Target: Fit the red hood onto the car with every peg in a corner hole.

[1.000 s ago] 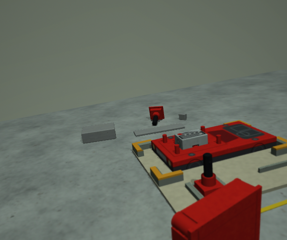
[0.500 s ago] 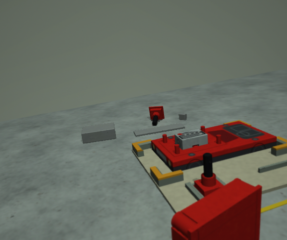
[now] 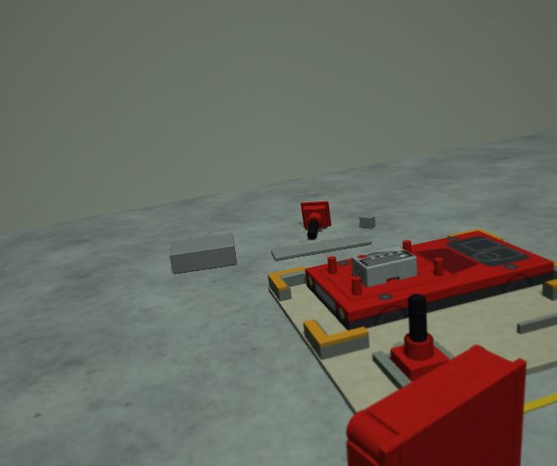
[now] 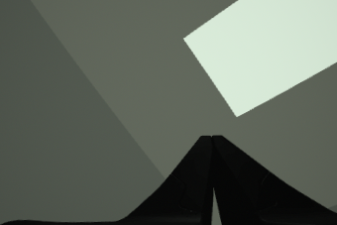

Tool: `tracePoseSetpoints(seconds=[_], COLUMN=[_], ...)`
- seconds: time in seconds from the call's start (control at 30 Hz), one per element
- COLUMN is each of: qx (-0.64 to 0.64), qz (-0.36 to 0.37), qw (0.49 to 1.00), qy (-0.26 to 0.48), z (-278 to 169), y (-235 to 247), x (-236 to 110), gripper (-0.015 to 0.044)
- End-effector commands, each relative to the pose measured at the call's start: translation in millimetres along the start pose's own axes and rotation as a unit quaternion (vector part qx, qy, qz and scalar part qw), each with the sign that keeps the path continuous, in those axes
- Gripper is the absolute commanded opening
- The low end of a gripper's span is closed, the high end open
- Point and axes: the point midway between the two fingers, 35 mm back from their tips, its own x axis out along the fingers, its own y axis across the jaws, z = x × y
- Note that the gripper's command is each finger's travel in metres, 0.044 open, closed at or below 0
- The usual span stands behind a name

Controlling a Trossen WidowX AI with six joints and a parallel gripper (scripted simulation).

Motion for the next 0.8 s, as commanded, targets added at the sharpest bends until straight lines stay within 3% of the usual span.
tracePoseSetpoints(seconds=[0.0, 0.4, 0.77], qx=[0.037, 0.102, 0.167], qz=[-0.06, -0.188, -0.321], qw=[0.997, 0.977, 0.932], qy=[-0.006, -0.004, -0.01], z=[1, -22, -50], y=[-43, -132, -219], x=[1, -11, -42], gripper=[0.0, 0.0, 0.0])
